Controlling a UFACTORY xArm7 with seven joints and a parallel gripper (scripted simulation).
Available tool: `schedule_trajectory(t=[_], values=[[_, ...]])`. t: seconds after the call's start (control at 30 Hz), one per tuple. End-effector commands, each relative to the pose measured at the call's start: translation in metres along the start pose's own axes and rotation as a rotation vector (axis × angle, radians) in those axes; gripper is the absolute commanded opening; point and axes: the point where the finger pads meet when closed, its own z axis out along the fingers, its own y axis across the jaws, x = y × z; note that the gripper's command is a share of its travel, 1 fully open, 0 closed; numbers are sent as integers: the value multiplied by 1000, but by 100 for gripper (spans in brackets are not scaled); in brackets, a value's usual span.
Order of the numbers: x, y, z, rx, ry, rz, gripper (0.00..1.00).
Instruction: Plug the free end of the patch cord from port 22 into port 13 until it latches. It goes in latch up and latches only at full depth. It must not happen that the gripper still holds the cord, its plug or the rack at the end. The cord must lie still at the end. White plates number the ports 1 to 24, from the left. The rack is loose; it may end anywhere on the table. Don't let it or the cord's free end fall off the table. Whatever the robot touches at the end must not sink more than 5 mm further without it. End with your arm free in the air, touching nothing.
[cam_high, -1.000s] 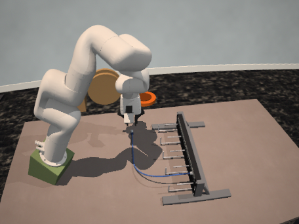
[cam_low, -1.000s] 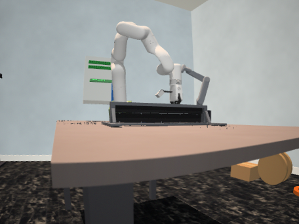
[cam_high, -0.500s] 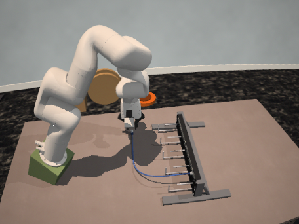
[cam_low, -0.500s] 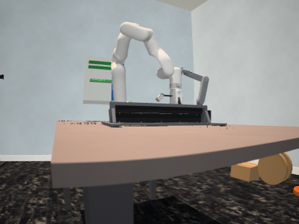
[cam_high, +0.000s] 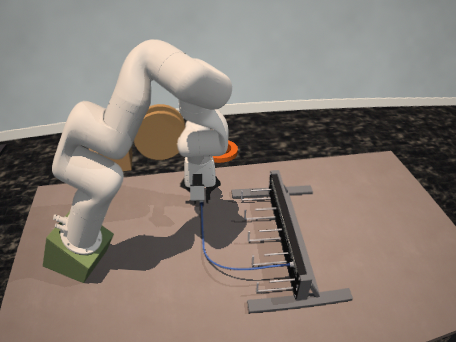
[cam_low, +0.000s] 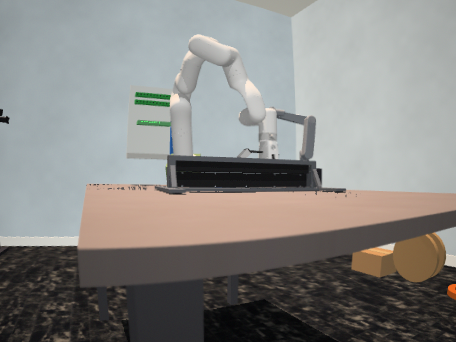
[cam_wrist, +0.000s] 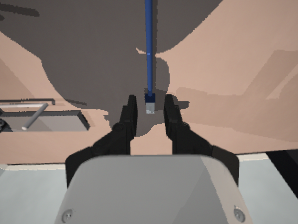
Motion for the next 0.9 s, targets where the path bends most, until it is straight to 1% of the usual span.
schedule_trajectory(t=[0.0,0.27,0.87], values=[[-1,0,3,1,-3,0,38],[-1,0,7,1,-3,0,38],[-1,0,7,1,-3,0,38]])
